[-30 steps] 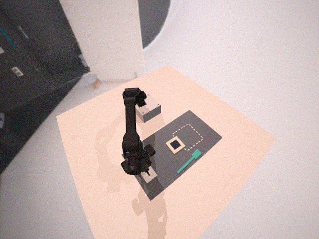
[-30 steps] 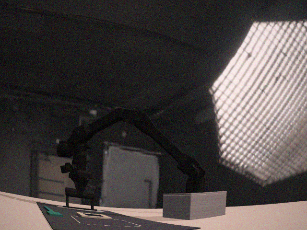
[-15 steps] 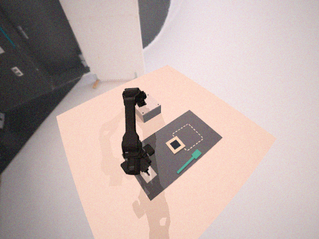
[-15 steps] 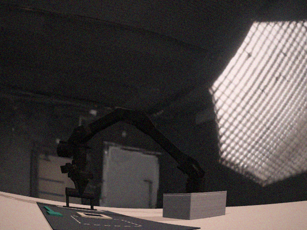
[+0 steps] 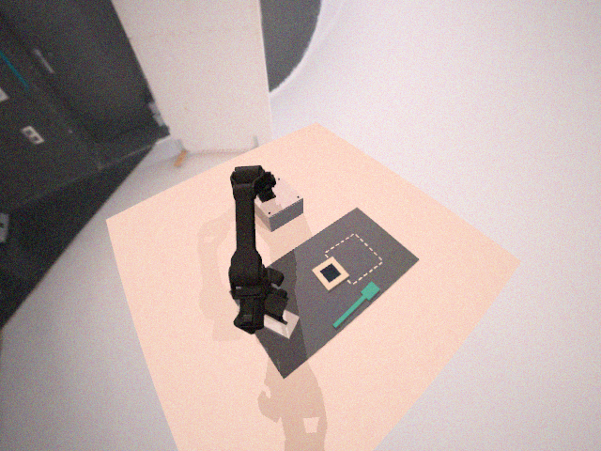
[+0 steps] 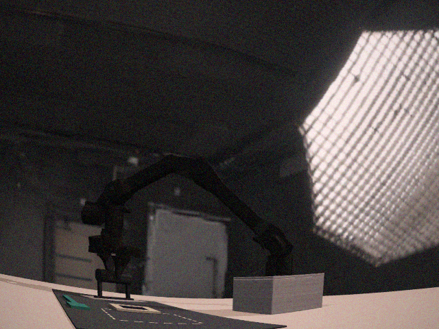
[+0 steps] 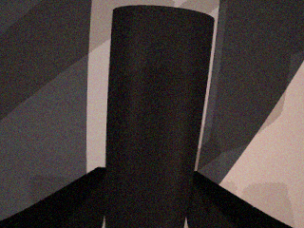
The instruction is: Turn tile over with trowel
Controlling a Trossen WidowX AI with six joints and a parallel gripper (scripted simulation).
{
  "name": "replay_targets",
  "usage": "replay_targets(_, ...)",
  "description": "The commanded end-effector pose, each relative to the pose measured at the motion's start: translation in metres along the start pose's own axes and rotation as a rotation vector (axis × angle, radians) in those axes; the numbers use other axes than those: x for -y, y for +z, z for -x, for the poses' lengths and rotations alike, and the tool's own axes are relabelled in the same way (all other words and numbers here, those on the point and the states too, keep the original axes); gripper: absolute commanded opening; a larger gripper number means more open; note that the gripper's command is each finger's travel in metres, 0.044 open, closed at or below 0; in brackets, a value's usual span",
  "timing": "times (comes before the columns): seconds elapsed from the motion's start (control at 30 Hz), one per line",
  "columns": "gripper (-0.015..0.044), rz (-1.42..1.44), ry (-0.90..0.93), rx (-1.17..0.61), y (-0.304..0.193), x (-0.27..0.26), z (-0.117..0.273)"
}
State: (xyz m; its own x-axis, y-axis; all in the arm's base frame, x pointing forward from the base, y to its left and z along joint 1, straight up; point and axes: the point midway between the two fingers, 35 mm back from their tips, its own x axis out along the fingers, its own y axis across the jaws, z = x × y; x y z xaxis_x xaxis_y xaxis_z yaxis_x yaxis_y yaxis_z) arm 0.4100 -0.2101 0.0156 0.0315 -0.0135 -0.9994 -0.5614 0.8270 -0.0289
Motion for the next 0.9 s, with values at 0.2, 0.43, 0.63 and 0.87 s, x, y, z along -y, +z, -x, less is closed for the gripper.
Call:
replay_targets(0.2,0.0130,0.311,0.001,-0.001,0.0000,-0.0002,-0.0006)
replay_targets(0.43,0.0130,0.521,0.001,-0.001,0.0000,-0.0002,-0.0006)
replay_targets(0.63,0.0130,0.696,0.001,-0.001,0.0000,-0.0002,-0.0007)
replay_targets(0.87,0.0130,0.716,0.001,-0.001,0.0000,-0.0002,-0.0007)
